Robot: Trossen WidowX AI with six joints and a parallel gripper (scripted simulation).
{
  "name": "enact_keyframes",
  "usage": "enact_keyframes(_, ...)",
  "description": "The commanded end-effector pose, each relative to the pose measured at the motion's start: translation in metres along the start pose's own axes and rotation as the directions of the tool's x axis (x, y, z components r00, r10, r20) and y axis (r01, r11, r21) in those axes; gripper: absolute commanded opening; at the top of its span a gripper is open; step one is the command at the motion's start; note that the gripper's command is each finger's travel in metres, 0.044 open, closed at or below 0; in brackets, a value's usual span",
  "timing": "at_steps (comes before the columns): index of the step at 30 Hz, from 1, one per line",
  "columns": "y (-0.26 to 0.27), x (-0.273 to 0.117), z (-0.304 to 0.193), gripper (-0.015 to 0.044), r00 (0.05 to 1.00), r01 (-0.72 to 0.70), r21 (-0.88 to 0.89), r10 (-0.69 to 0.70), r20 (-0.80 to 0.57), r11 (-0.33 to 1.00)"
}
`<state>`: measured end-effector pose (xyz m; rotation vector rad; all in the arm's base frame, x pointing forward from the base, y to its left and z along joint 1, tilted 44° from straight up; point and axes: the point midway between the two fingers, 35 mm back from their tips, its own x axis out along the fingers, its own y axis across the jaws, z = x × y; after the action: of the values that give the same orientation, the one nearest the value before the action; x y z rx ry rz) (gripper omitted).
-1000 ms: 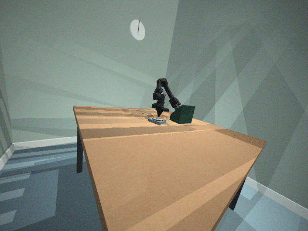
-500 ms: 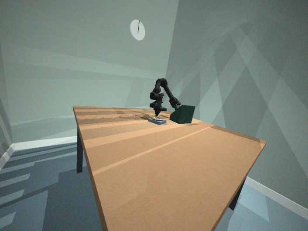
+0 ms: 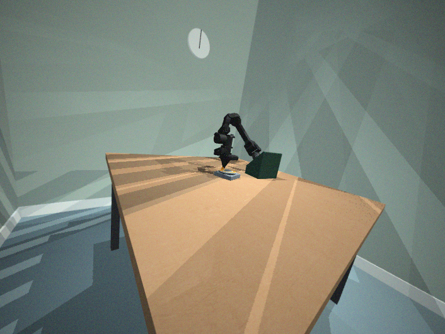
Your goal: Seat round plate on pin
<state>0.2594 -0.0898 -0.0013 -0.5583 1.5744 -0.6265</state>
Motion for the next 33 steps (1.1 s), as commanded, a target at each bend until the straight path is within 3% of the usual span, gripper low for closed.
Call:
enact_keyframes(1, 0.000, 0.000, 0.007, 0.0000, 1.000, 0.003, 0.001, -0.003, 0.006, 1.000)
enact_keyframes(33, 0.018, -0.004, 0.043, 0.0000, 1.000, 0.002, 0.003, -0.002, 0.008, 1.000)
